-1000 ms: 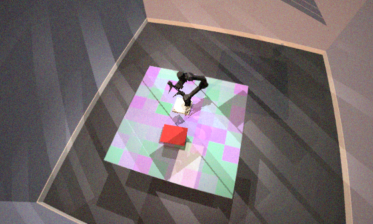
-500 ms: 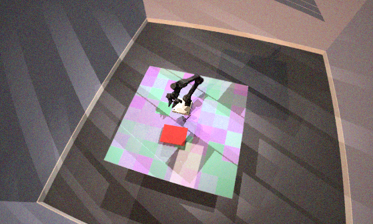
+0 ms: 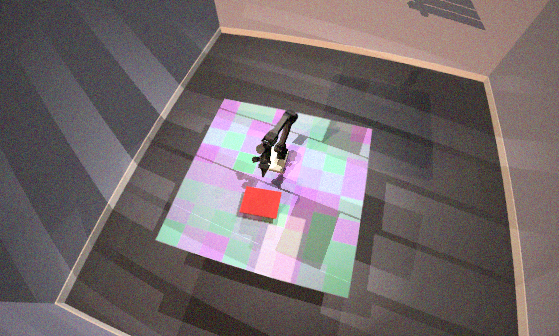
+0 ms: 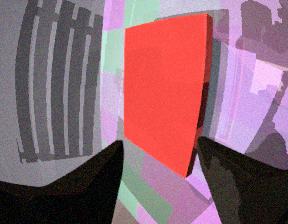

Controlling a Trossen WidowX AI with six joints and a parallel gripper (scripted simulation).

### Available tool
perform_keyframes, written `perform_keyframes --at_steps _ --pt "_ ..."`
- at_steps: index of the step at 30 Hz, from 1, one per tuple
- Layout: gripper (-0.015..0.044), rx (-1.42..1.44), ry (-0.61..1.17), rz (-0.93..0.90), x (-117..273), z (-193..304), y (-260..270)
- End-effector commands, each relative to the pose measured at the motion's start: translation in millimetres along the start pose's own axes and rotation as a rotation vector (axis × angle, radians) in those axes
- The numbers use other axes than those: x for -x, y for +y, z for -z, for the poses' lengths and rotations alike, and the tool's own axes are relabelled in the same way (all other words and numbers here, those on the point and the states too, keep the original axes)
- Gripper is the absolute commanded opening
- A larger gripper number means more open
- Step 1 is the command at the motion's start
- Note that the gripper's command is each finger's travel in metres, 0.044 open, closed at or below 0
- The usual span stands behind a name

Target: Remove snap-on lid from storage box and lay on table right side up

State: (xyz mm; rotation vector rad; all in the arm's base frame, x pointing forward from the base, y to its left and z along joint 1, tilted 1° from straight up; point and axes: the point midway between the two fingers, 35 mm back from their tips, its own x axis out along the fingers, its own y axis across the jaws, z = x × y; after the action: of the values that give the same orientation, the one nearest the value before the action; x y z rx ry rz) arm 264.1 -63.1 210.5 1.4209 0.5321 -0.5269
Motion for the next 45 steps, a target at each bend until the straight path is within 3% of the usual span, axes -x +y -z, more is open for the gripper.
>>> perform_keyframes --at_steps 1,8,16,45 --pt "0.0235 -0.075 0.007 0.019 -7.3 4.1 -5.3" --pt "0.0235 -0.074 0.007 0.019 -8.7 4.1 -6.6" --pt "0.0235 -0.074 0.007 0.019 -50.2 8.3 -58.3" --pt "0.0235 -0.073 0.007 0.018 -91.8 6.9 -56.4"
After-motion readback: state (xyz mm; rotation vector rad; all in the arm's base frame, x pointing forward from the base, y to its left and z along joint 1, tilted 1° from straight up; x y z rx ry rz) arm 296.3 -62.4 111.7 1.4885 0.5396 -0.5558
